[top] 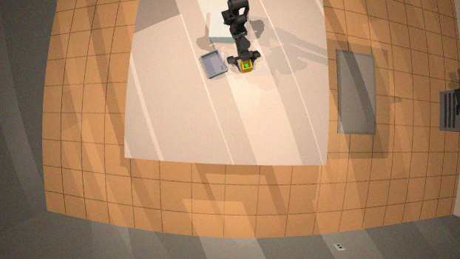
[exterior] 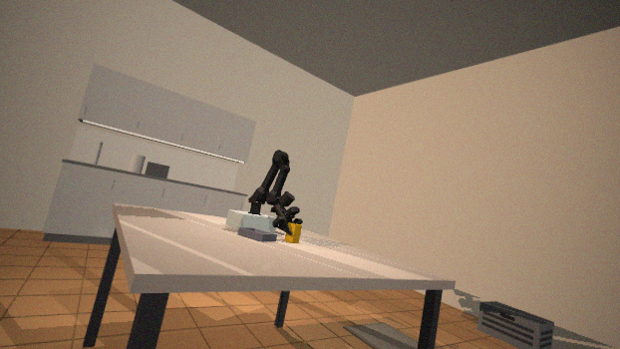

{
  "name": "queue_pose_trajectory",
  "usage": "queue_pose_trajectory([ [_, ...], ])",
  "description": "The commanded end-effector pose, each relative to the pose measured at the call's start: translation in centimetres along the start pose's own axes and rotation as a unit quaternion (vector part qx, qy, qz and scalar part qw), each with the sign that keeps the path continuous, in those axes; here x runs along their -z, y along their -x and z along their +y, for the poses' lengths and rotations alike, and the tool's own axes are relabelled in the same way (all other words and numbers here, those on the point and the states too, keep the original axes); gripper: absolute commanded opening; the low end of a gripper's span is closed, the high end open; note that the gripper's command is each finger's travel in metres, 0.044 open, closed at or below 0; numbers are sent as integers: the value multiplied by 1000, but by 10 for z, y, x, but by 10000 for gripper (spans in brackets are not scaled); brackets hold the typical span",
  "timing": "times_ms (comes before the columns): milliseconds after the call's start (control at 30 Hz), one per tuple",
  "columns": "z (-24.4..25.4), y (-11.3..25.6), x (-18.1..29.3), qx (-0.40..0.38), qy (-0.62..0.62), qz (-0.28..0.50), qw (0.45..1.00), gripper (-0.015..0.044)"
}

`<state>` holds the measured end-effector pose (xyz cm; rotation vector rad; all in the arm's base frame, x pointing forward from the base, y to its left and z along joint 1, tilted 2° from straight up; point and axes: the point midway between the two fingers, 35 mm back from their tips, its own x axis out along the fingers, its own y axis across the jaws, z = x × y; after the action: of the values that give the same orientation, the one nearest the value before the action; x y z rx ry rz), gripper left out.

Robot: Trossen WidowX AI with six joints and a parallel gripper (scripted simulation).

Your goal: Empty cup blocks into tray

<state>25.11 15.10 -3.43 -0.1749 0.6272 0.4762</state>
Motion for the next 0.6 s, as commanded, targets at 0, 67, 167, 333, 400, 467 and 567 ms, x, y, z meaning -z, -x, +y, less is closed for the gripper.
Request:
queue_pose_trajectory([
  [0, 0, 0, -1, 0, 2, -1, 1000, 315],
  [67, 0, 0, -1, 0, 2, -1, 1000, 302],
  [167, 0, 0, -1, 0, 2, -1, 1000, 282],
  [333, 0, 0, -1, 0, 2, -1, 1000, 248],
  [400, 0, 0, -1, 0, 2, -1, 1000, 235],
  [467, 0, 0, -1, 0, 2, -1, 1000, 202],
  [567, 0, 2, -4, 0, 2, -1, 1000, 123],
])
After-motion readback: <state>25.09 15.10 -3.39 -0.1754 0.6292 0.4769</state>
